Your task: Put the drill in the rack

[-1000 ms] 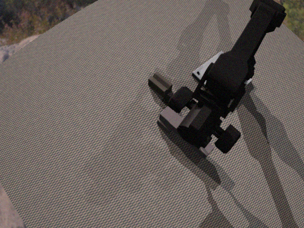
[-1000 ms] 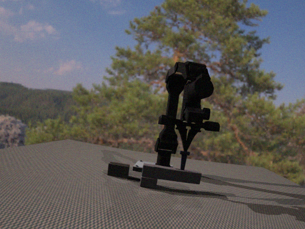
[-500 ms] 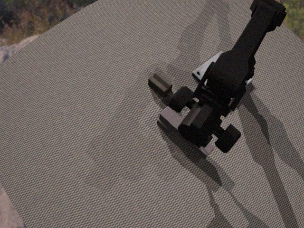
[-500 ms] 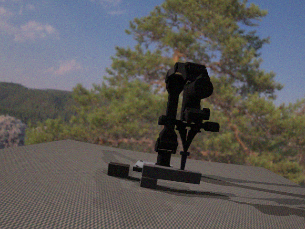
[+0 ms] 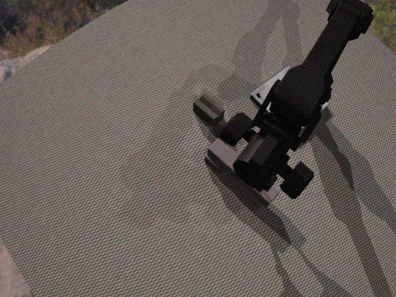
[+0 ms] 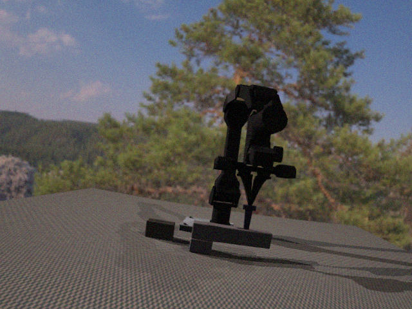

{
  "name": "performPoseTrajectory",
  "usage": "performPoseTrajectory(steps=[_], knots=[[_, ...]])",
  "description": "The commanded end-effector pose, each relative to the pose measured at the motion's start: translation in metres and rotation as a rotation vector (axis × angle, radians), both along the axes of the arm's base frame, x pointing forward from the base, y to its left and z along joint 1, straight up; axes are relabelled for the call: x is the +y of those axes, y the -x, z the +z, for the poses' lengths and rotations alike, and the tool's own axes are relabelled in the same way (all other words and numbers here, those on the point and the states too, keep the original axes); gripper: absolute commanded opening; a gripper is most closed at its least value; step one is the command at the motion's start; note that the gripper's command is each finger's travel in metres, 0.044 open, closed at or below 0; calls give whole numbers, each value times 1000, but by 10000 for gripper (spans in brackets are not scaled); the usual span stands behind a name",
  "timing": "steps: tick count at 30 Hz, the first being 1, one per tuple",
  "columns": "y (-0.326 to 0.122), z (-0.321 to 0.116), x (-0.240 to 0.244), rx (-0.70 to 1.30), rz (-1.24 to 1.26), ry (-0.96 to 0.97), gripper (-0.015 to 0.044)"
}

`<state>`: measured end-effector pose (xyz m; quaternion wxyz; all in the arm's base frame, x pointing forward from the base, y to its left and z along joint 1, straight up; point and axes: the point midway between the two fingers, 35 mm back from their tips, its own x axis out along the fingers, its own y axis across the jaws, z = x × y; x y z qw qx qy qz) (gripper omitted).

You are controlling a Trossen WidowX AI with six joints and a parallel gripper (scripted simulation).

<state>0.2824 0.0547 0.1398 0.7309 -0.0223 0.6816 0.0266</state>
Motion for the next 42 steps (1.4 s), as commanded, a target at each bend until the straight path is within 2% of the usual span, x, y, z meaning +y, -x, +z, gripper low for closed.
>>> performPoseTrajectory(steps=[1, 22, 26, 33, 38, 39, 42], knots=[[7, -18, -1, 50, -3, 9, 0], [7, -29, -1, 50, -3, 9, 0], [4, -13, -1, 49, -3, 9, 105], [1, 46, 0, 49, -3, 9, 289], [-2, 38, -4, 36, 46, 10, 420], [-4, 35, -10, 36, 103, 14, 440], [-12, 23, -31, 36, 318, 27, 440]])
